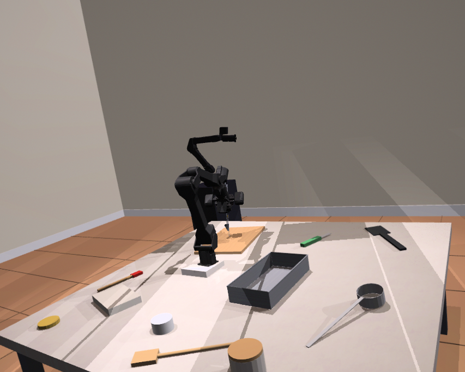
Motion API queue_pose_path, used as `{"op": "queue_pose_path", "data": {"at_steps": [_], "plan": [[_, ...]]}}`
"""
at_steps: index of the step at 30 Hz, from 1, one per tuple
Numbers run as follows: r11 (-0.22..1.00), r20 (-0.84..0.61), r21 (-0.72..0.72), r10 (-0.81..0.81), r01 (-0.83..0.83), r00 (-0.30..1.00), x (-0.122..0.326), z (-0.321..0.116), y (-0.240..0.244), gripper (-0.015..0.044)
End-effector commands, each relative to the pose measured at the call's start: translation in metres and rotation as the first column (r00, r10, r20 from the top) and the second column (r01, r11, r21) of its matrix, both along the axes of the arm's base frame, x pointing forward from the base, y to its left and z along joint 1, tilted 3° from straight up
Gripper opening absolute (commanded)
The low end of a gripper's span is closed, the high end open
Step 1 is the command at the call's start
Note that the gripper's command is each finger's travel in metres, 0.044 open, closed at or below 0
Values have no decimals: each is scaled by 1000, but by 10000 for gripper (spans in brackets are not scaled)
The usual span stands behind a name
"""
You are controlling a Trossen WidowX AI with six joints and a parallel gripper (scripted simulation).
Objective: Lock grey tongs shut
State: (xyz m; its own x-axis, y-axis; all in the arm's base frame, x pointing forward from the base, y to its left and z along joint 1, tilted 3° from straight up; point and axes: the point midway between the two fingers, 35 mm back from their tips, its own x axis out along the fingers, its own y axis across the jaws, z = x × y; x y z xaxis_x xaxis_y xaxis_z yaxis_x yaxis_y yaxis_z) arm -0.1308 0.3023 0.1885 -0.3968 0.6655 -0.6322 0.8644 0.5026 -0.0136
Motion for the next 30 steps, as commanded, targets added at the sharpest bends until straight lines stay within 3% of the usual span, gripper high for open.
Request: {"op": "queue_pose_path", "data": {"at_steps": [1, 30], "plan": [[999, 30, -45, -3, 4, 1000, -2, 3, 4, -150], [899, 273, -433, 60, 67, 960, -7, 0, 8, -150]]}}
